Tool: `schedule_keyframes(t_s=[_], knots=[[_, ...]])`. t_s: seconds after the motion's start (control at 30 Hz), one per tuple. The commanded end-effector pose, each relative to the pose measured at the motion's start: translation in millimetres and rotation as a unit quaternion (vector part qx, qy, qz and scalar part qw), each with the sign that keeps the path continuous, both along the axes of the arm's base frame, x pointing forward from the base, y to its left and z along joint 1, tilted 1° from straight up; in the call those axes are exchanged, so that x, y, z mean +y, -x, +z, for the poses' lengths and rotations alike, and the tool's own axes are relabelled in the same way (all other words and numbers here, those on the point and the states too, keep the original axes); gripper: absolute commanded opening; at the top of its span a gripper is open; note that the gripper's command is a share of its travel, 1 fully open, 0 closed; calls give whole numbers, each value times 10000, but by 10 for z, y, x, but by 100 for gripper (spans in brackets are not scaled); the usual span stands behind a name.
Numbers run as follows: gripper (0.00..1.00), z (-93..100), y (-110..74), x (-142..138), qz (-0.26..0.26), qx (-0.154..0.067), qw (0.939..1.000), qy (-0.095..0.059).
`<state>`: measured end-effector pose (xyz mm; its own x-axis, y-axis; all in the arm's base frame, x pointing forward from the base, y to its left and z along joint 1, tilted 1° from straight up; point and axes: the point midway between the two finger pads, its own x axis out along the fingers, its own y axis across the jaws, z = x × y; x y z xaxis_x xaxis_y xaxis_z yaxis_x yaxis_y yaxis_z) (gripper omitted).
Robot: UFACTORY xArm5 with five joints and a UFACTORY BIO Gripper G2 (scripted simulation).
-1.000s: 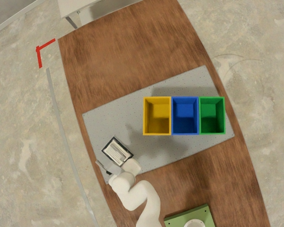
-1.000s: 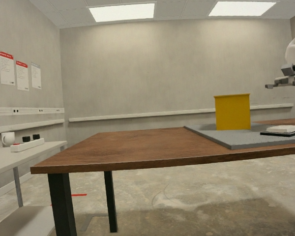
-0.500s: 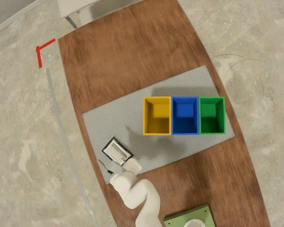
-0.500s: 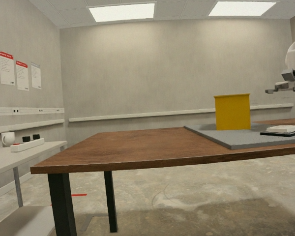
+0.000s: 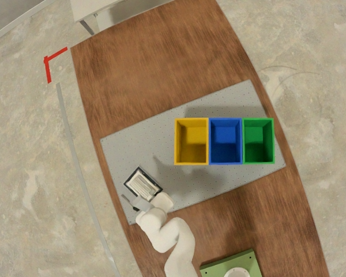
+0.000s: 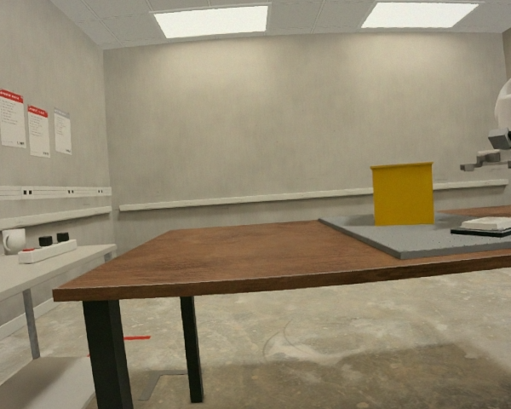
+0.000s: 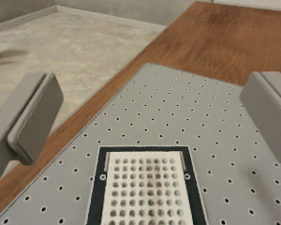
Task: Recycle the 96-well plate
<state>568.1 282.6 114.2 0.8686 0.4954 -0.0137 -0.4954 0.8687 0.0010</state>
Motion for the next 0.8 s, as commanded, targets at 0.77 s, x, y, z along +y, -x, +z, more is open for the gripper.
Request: schedule_keyframes(t_s=[0.77], knots=[[37,-421,-4,4,0,-7,10000,-27]])
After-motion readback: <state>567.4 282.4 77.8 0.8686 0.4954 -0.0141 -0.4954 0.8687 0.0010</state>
